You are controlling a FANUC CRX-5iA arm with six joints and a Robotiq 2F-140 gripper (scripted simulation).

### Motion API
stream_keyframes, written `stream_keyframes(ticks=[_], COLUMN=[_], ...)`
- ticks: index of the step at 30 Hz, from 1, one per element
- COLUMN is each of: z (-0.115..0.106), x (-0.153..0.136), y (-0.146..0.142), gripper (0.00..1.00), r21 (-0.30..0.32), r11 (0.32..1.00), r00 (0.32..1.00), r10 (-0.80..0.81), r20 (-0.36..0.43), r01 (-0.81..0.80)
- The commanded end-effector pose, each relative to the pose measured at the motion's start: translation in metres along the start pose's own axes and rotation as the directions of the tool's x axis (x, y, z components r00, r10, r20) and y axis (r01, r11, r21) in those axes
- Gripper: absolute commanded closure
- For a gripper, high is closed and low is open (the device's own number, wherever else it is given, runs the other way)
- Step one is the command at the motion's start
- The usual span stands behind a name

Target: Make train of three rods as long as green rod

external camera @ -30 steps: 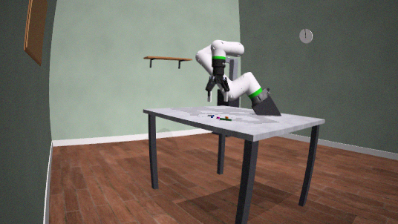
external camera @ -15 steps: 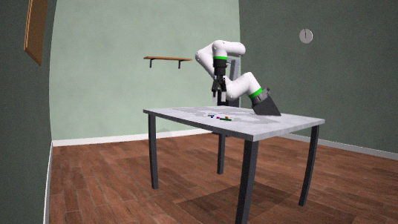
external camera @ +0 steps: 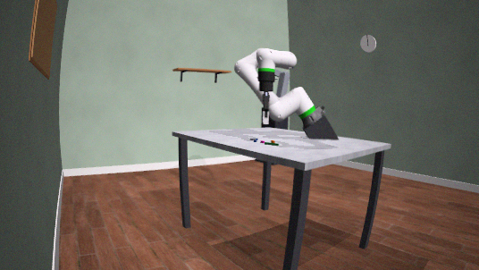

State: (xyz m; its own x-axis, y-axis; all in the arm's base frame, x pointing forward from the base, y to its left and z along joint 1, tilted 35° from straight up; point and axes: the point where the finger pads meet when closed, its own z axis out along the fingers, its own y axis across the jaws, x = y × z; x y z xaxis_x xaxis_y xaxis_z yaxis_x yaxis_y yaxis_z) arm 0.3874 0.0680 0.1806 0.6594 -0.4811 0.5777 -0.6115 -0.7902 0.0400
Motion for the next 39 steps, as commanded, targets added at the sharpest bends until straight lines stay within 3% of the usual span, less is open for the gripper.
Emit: stream_keyframes(ticks=[1, 16, 17, 31, 33, 34, 39], z=[0.0, 0.002, 0.002, 0.004, 0.004, 0.004, 0.005], x=[-0.003, -0.011, -0.013, -0.022, -0.022, -0.023, -0.026], y=[-0.003, -0.008, -0.009, -0.014, -0.014, -0.015, -0.017], gripper=[0.0, 0.0, 0.0, 0.0, 0.0, 0.0, 0.0], r21=[0.001, 0.005, 0.006, 0.008, 0.008, 0.008, 0.008], r11=[0.986, 0.867, 0.822, 0.553, 0.553, 0.487, 0.367], r00=[0.986, 0.866, 0.822, 0.553, 0.553, 0.487, 0.367], r10=[-0.166, -0.499, -0.569, -0.833, -0.833, -0.873, -0.93], r20=[0.01, 0.008, 0.008, 0.004, 0.004, 0.004, 0.002], r01=[0.166, 0.499, 0.569, 0.833, 0.833, 0.873, 0.93])
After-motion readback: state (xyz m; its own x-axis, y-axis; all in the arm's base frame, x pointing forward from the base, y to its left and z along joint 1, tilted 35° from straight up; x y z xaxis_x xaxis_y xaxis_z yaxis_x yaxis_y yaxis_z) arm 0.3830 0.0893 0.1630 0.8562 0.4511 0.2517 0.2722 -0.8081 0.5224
